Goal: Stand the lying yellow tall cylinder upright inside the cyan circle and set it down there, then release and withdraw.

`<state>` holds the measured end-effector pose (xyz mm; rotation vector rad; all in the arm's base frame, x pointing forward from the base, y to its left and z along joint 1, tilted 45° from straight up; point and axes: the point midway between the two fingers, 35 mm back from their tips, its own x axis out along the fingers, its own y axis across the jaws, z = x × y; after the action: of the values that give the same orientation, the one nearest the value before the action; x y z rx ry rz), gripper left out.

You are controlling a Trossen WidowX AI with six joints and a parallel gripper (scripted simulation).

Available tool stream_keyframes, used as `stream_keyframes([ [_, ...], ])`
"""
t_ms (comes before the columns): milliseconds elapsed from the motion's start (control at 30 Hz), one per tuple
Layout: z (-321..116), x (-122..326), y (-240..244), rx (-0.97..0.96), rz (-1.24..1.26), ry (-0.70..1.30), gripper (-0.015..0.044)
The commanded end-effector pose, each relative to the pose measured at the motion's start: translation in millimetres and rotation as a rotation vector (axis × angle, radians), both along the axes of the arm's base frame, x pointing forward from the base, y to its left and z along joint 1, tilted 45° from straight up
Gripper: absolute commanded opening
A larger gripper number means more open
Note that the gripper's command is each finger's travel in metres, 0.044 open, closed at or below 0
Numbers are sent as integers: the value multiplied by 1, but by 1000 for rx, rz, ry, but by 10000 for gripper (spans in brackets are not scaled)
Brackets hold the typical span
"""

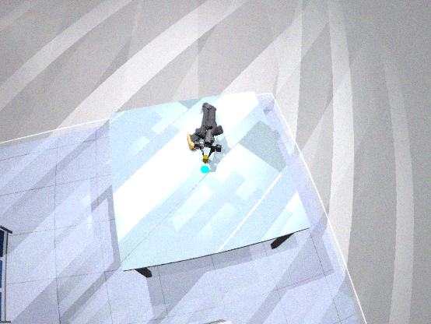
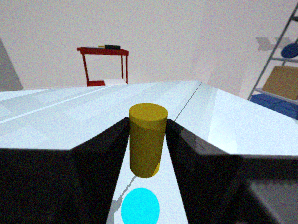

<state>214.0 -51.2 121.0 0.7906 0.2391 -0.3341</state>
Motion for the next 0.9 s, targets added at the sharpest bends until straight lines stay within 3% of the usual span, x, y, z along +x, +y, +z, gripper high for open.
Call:
stream_keyframes([
  [0, 0, 0, -1, 3, -7, -4, 105],
  [867, -30, 10, 26, 47, -27, 80, 105],
])
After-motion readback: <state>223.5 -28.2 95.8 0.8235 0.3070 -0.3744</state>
